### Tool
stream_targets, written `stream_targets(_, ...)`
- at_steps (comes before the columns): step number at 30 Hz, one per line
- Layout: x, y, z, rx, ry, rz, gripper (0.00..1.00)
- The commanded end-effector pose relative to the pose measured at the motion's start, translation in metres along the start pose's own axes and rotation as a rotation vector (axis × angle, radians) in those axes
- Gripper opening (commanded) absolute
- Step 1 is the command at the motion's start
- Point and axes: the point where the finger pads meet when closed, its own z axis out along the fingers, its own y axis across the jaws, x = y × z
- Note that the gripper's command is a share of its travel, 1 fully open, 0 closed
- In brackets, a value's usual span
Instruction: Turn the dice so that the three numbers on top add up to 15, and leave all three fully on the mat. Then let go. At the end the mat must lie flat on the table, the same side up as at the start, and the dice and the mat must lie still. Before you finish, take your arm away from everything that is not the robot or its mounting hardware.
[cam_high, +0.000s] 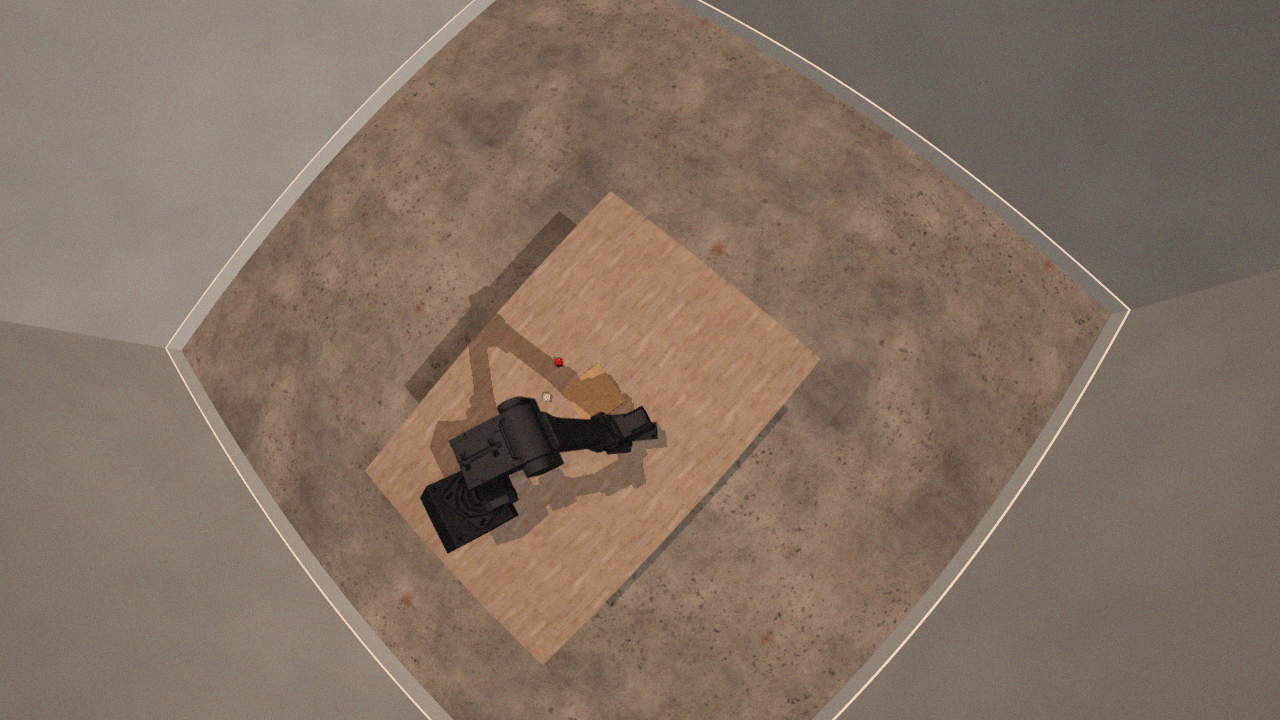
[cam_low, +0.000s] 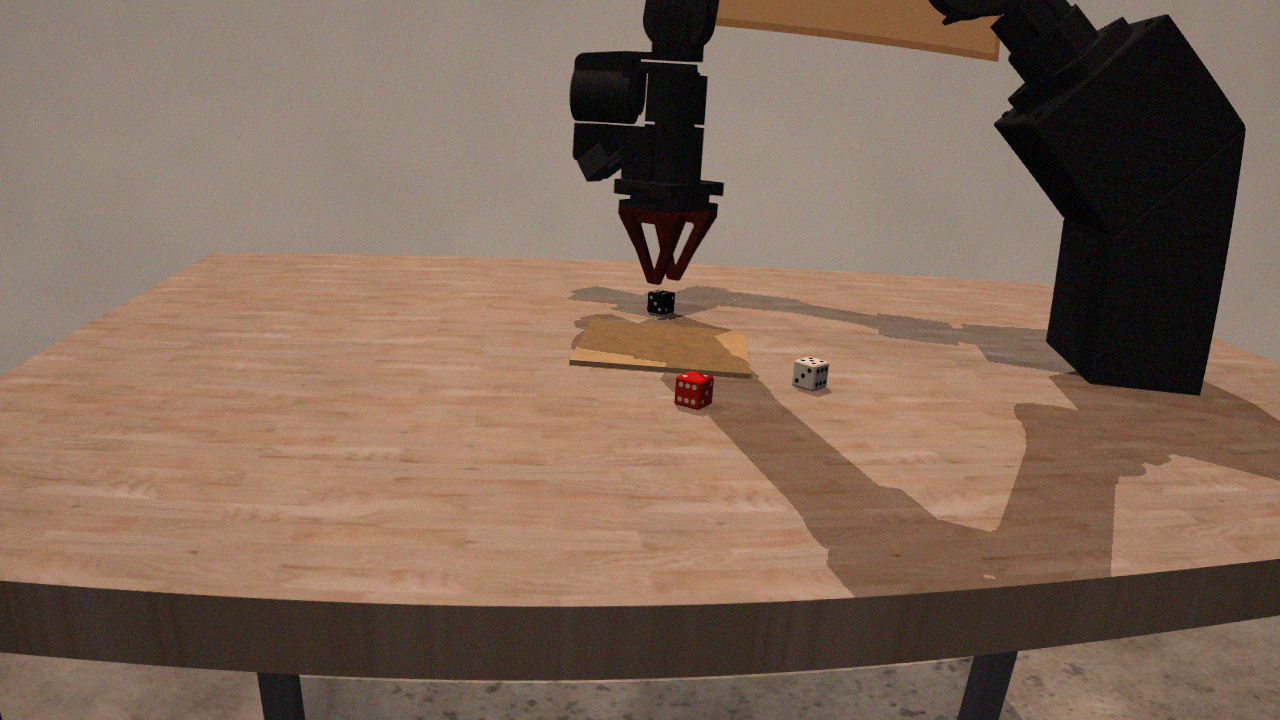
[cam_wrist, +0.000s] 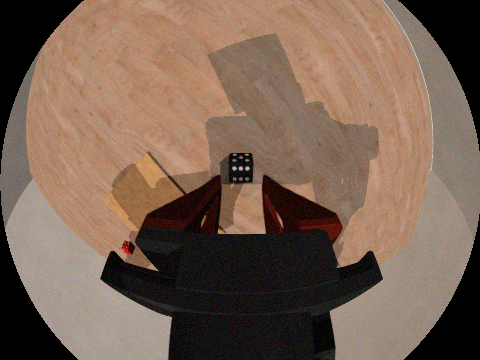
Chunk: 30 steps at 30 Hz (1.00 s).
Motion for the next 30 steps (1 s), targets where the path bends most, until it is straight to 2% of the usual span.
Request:
stream_targets(1,-0.0096,0.0067,0.0039,-0.009,-0.017,0.003,0.34)
stream_targets(30,-0.0071,0.0058,0.0040,-0.004,-0.005,0.004,0.34)
